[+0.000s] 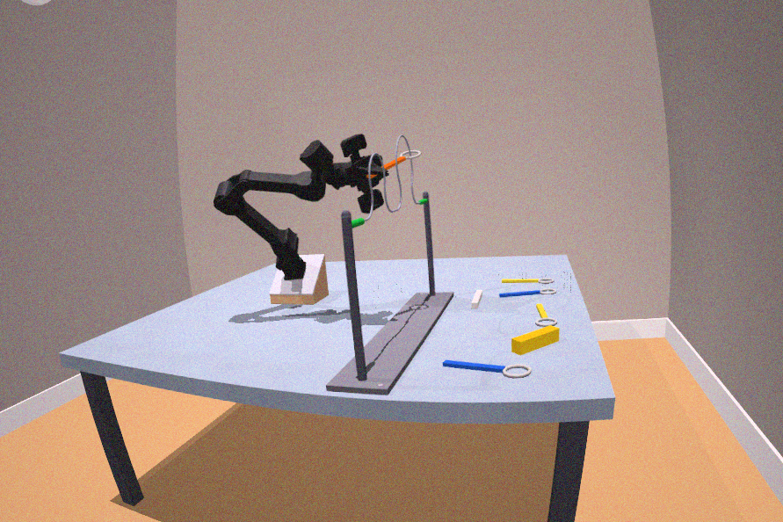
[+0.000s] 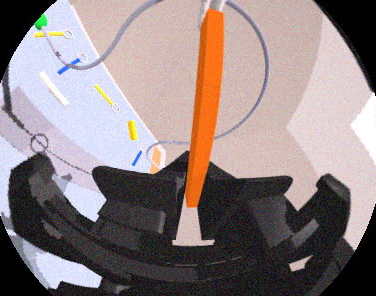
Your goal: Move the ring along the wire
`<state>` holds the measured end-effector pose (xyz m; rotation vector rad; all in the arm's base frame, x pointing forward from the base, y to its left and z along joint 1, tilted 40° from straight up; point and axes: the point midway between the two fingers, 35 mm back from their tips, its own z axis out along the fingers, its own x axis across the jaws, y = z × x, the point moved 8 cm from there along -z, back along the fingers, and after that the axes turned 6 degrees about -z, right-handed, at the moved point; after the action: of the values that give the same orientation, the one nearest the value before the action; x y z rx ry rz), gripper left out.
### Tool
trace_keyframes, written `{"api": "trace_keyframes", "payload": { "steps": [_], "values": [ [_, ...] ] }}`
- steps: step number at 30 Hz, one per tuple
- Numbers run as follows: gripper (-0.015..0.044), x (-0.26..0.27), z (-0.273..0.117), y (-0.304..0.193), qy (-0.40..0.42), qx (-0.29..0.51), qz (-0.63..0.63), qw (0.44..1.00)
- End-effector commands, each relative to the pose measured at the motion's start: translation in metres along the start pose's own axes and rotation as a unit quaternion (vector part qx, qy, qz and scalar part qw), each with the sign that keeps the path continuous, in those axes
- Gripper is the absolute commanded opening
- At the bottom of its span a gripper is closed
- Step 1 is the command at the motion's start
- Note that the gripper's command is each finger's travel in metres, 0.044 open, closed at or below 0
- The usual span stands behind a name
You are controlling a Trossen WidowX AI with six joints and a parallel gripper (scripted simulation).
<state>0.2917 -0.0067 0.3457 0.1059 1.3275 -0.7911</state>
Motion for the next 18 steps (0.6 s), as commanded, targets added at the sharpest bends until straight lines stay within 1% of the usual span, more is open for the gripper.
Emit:
{"api": "trace_keyframes", "payload": {
  "steps": [1, 18],
  "values": [
    [-0.0150, -0.0005, 0.0001, -0.0002, -0.015, -0.003, -0.023, 1.000],
    [-0.0150, -0.0012, 0.0013, -0.0024, -0.073, -0.010, -0.128, 0.989]
  ]
}}
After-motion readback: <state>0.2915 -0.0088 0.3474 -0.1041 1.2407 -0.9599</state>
